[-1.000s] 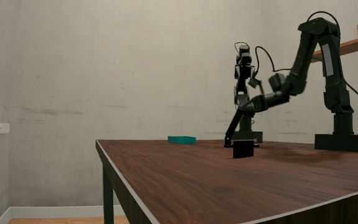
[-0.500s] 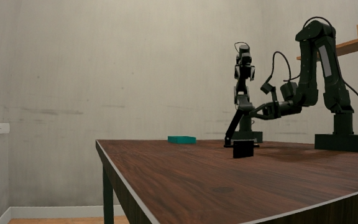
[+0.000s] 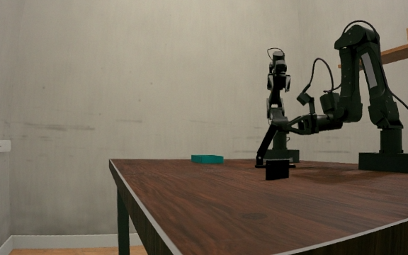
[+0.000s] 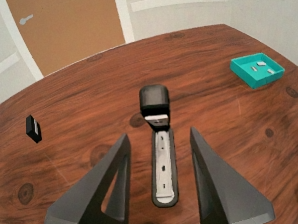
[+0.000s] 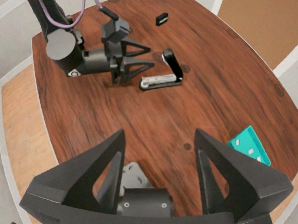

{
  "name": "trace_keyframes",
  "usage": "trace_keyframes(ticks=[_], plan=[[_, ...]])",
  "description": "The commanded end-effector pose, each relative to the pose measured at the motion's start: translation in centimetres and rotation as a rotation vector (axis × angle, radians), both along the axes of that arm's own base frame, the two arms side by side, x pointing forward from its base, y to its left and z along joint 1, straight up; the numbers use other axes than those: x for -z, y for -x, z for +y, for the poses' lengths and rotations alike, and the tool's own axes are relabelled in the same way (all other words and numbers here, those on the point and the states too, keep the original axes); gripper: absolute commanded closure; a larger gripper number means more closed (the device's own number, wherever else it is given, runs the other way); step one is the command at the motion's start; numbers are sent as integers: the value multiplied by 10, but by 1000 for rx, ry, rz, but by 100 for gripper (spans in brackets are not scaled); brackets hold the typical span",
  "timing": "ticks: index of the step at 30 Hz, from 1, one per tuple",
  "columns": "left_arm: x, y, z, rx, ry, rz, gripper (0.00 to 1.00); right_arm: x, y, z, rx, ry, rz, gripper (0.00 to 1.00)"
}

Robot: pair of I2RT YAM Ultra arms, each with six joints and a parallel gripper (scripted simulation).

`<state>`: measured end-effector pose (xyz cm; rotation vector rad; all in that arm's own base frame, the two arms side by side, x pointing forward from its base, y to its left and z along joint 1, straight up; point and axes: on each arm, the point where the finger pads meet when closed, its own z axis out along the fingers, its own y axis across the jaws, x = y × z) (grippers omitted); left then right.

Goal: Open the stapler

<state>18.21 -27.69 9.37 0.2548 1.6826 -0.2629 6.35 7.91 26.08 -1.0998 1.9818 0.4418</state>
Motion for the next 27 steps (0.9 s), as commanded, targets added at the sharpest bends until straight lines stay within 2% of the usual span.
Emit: trace_keyframes(ticks=[1,27], plan=[[7,-7,7,1,-31,-6,50,-14,1,-2,4,-42,-21,43],[6,-39,-8,1,-8,-12,50,-14,1,-2,4,-42,-21,43]])
